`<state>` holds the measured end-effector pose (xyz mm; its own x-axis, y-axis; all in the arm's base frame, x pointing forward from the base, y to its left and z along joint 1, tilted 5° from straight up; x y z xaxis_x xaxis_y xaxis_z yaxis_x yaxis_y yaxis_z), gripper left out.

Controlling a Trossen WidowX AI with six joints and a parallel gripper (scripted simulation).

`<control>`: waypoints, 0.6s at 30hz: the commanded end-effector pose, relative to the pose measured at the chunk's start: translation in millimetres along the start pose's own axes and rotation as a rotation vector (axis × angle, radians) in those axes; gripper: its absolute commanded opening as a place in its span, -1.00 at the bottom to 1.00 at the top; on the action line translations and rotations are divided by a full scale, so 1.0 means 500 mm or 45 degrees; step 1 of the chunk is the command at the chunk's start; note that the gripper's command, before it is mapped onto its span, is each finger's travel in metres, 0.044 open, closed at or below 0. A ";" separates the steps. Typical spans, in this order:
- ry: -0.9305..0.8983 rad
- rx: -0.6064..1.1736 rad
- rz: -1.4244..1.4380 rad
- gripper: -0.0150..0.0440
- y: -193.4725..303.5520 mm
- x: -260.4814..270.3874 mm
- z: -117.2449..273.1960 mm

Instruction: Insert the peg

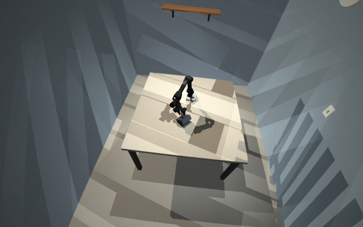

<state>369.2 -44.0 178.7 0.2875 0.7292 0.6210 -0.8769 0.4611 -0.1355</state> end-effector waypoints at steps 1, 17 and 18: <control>0.001 -0.003 0.004 1.00 -0.003 0.000 0.015; 0.009 -0.001 0.000 1.00 -0.010 -0.001 0.076; 0.009 -0.001 0.000 1.00 -0.010 -0.001 0.080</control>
<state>360.0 -63.6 204.3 0.2948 0.7336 0.6124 -0.8757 0.4638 -0.1341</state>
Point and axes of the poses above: the point midway between the two fingers, 35 mm back from their tips, its own z axis back along the fingers, its own x axis across the jaws, y = z × x, the point moved 7 cm from there along z, back along the fingers, and after that the axes turned 4 degrees about z, right-handed, at the moved point
